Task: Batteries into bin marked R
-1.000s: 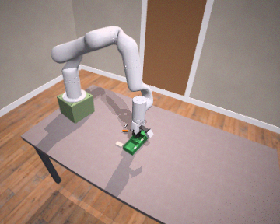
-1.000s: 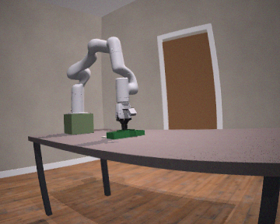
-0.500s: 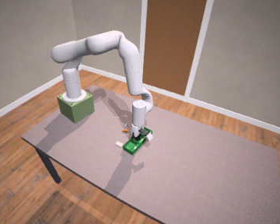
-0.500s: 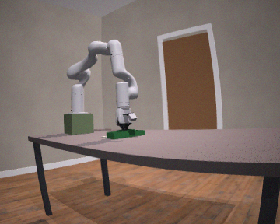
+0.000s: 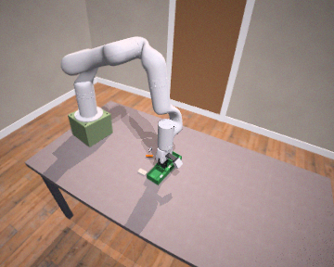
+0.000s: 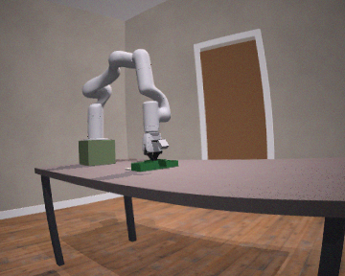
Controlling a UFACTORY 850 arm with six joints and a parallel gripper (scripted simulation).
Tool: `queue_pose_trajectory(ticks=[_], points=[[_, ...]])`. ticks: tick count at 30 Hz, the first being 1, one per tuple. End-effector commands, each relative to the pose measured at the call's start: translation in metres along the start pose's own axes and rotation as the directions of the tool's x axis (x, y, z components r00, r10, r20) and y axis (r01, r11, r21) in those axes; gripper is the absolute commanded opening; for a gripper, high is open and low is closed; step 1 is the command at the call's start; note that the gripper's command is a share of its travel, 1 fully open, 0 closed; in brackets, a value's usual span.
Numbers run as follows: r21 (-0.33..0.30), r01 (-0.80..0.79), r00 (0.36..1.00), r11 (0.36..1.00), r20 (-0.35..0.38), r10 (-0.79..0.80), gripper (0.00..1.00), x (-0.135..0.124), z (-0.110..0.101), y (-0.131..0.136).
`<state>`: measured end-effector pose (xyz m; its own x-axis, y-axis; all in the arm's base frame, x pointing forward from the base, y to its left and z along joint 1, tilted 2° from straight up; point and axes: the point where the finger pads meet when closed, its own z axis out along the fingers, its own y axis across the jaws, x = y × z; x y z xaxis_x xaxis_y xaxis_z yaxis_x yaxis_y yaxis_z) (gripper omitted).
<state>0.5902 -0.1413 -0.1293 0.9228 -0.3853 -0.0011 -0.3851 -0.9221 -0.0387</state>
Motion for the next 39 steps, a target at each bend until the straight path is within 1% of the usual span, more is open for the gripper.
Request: queue_pose_trajectory(ticks=[1,29,37,39], points=[[0.000,0.000,1.000,1.000,-0.002,0.000,0.07,0.001,-0.001,0.000],[0.000,0.000,1.000,1.000,-0.002,0.000,0.07,0.001,-0.001,0.000],[0.000,0.000,1.000,1.000,-0.002,0.000,0.07,0.001,-0.011,0.000],[0.000,0.000,1.000,1.000,-0.002,0.000,0.07,0.001,-0.011,0.000]])
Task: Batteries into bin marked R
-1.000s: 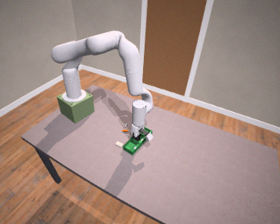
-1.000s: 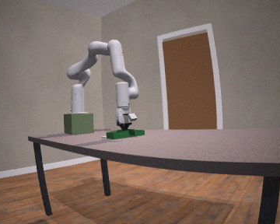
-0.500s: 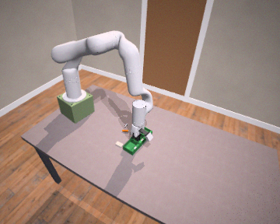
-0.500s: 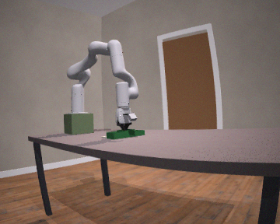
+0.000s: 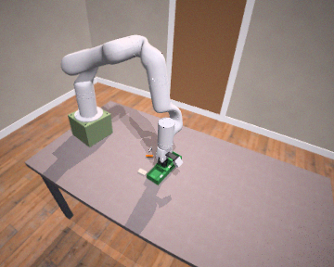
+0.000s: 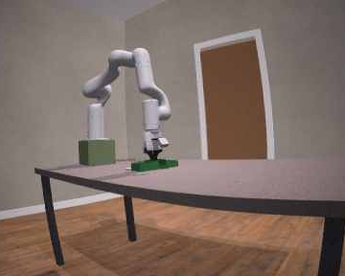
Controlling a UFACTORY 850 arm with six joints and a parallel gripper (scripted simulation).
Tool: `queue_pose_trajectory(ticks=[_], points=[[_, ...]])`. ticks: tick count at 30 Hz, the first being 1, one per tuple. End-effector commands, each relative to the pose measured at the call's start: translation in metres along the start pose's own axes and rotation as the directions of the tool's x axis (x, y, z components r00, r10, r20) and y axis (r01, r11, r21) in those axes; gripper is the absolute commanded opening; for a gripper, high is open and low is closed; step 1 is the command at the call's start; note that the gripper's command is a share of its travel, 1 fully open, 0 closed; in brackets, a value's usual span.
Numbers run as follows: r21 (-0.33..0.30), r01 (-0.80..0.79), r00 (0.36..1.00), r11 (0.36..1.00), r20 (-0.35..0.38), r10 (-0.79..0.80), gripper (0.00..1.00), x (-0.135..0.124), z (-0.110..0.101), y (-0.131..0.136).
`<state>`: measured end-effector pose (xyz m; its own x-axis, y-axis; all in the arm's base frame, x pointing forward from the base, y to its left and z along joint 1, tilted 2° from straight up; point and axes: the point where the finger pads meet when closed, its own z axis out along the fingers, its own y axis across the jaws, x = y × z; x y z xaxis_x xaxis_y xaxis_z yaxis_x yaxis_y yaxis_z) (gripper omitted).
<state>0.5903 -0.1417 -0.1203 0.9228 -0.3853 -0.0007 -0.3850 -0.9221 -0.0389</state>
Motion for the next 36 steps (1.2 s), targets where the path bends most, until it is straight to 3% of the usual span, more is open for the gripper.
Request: queue_pose_trajectory(ticks=[1,17,24,28,36], points=[[0.000,0.000,1.000,1.000,-0.002,0.000,0.07,0.001,-0.004,0.000],[0.000,0.000,1.000,1.000,-0.002,0.000,0.07,0.001,-0.025,0.000],[0.000,0.000,1.000,1.000,-0.002,0.000,0.07,0.001,-0.051,0.000],[0.000,0.000,1.000,1.000,-0.002,0.000,0.07,0.001,-0.051,0.000],[0.000,0.000,1.000,1.000,-0.002,0.000,0.07,0.002,-0.051,-0.030]])
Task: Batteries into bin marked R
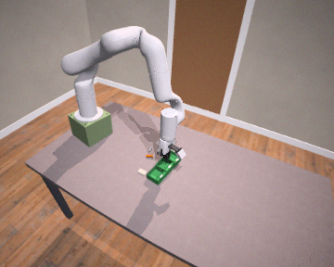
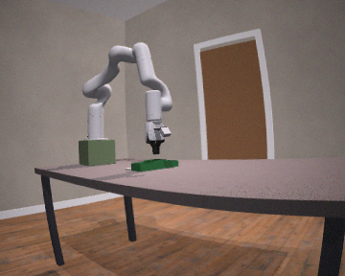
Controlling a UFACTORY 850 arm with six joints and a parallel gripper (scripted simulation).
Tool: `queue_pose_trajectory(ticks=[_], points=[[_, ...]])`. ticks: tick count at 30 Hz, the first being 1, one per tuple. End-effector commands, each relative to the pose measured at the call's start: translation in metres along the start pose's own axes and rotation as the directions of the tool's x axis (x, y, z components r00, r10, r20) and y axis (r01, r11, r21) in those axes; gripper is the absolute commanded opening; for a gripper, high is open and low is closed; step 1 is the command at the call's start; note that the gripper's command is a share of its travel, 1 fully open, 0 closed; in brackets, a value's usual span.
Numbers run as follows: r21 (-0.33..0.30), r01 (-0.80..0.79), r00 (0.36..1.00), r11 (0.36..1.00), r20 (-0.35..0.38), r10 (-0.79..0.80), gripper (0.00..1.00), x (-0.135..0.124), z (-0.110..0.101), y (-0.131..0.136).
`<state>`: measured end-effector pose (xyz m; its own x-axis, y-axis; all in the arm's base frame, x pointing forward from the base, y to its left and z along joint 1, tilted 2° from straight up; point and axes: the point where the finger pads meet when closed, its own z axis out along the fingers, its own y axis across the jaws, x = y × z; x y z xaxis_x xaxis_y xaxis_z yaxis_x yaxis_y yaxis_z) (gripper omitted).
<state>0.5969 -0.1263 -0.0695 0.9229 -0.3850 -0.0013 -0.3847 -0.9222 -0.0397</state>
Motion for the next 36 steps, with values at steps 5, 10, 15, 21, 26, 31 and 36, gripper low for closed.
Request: queue_pose_trajectory(ticks=[5,10,15,21,26,31,36], points=[[0.000,0.000,1.000,1.000,-0.002,0.000,0.07,0.003,-0.001,-0.036],[0.000,0.000,1.000,1.000,-0.002,0.000,0.07,0.004,-0.001,-0.062],[0.000,0.000,1.000,1.000,-0.002,0.000,0.07,0.004,-0.001,-0.065],[0.000,0.000,1.000,1.000,-0.002,0.000,0.07,0.004,0.012,-0.065],[0.000,0.000,1.000,1.000,-0.002,0.000,0.07,0.004,0.026,-0.065],[0.000,0.000,1.000,1.000,-0.002,0.000,0.07,0.004,0.036,-0.065],[0.000,0.000,1.000,1.000,-0.002,0.000,0.07,0.004,0.047,-0.065]])
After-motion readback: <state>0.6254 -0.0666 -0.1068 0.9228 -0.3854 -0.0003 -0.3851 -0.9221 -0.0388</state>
